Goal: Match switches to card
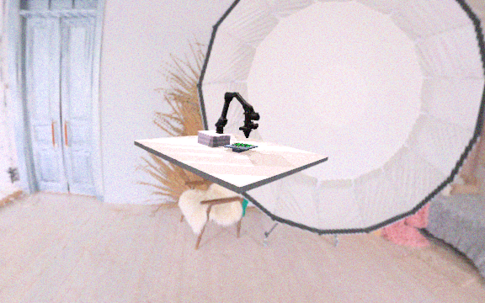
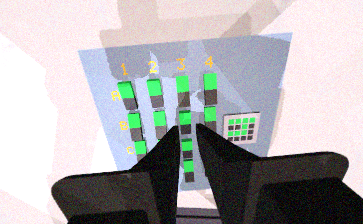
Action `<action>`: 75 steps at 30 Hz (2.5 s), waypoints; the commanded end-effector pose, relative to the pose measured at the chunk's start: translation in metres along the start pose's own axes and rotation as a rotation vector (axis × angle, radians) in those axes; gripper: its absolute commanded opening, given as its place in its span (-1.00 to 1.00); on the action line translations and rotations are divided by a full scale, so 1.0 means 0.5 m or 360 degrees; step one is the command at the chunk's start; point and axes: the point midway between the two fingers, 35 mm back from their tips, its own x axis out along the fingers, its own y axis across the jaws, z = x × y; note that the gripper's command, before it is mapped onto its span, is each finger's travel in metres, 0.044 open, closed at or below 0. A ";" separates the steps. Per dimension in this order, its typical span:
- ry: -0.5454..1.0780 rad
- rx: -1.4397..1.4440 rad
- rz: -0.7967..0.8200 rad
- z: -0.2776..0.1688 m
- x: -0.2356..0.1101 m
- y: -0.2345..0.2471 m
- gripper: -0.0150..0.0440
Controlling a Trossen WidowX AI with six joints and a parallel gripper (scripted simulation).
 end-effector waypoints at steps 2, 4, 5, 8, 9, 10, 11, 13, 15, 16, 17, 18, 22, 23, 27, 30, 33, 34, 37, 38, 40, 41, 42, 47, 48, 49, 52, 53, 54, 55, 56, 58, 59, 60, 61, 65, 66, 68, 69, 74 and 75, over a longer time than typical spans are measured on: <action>-0.0039 0.0006 -0.0008 0.002 0.045 -0.001 -0.49; -0.0052 0.0006 -0.0008 0.000 0.068 -0.001 -0.49; -0.0052 0.0006 -0.0008 0.000 0.068 -0.001 -0.49; -0.0052 0.0006 -0.0008 0.000 0.068 -0.001 -0.49; -0.0052 0.0006 -0.0008 0.000 0.070 -0.001 -0.49; -0.0052 0.0006 -0.0008 0.000 0.077 -0.001 -0.49; -0.0052 0.0006 -0.0008 0.000 0.085 -0.001 -0.49; -0.0052 0.0006 -0.0008 0.000 0.087 -0.001 -0.49; -0.0052 0.0006 -0.0008 0.000 0.088 -0.001 -0.49; -0.0052 0.0006 -0.0008 0.000 0.089 -0.001 -0.49; -0.0052 0.0006 -0.0008 0.000 0.090 -0.001 -0.49; -0.0052 0.0006 -0.0008 0.000 0.092 -0.001 -0.49; -0.0052 0.0006 -0.0008 0.001 0.104 -0.002 -0.49; -0.0052 0.0006 -0.0008 0.001 0.107 -0.002 -0.49; -0.0052 0.0006 -0.0008 0.000 0.116 -0.002 -0.49; -0.0052 0.0006 -0.0008 0.000 0.116 -0.002 -0.49; -0.0052 0.0006 -0.0008 0.000 0.116 -0.002 -0.49; -0.0052 0.0006 -0.0008 0.000 0.116 -0.002 -0.49; -0.0052 0.0006 -0.0008 0.000 0.116 -0.002 -0.49; -0.0052 0.0006 -0.0008 0.000 0.116 -0.002 -0.49; -0.0052 0.0006 -0.0008 0.000 0.116 -0.002 -0.49; -0.0052 0.0006 -0.0008 0.000 0.116 -0.002 -0.49; -0.0052 0.0006 -0.0008 0.000 0.116 -0.002 -0.49; -0.0052 0.0006 -0.0008 0.000 0.116 -0.002 -0.49; -0.0052 0.0006 -0.0008 0.000 0.116 -0.002 -0.49; -0.0052 0.0006 -0.0008 0.000 0.116 -0.002 -0.49; -0.0052 0.0006 -0.0008 0.000 0.116 -0.002 -0.49; -0.0052 0.0006 -0.0008 0.000 0.116 -0.002 -0.49; -0.0052 0.0006 -0.0008 0.000 0.116 -0.002 -0.49; -0.0052 0.0006 -0.0008 0.000 0.116 -0.002 -0.49; -0.0052 0.0006 -0.0008 0.000 0.116 -0.002 -0.49; -0.0052 0.0006 -0.0008 0.000 0.117 -0.002 -0.49; -0.0052 0.0006 -0.0008 0.000 0.117 -0.002 -0.49; -0.0052 0.0006 -0.0008 0.000 0.118 -0.002 -0.49; -0.0052 0.0006 -0.0008 0.000 0.118 -0.002 -0.49; -0.0052 0.0006 -0.0008 0.000 0.119 -0.002 -0.49; -0.0052 0.0006 -0.0008 0.000 0.119 -0.002 -0.49; -0.0052 0.0006 -0.0008 0.000 0.120 -0.002 -0.49; -0.0052 0.0006 -0.0008 0.000 0.120 -0.002 -0.49; -0.0052 0.0006 -0.0008 0.000 0.121 -0.002 -0.49; -0.0052 0.0006 -0.0008 0.000 0.122 -0.002 -0.49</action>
